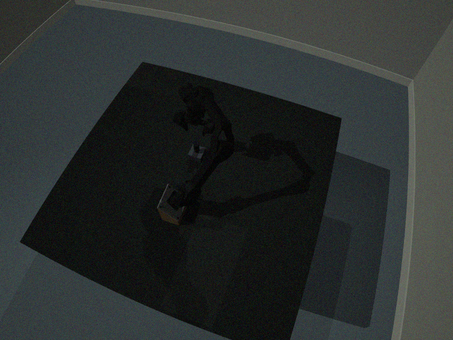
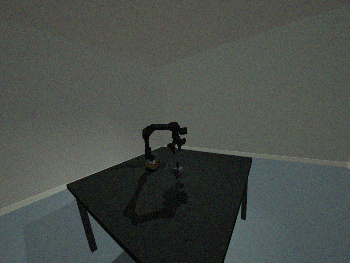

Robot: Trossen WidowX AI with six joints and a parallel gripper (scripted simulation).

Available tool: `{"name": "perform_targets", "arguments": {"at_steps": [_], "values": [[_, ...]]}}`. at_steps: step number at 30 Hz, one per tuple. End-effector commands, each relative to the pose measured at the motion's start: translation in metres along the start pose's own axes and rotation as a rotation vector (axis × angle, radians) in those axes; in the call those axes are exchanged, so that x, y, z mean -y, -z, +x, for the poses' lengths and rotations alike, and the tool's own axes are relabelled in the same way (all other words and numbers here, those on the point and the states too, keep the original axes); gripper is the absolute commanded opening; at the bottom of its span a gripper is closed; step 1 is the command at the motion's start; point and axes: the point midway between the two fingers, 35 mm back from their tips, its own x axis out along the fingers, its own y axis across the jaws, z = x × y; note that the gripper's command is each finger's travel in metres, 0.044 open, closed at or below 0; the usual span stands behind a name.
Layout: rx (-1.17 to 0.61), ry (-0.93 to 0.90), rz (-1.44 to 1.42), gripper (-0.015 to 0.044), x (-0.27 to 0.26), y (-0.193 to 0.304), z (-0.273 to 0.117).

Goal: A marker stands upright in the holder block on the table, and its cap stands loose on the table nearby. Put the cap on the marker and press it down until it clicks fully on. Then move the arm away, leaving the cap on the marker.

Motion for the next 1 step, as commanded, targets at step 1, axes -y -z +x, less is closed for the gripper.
{"name": "perform_targets", "arguments": {"at_steps": [1], "values": [[-0.001,-0.004,0.004,0.044,-0.0006,-0.0004,-0.001]]}}
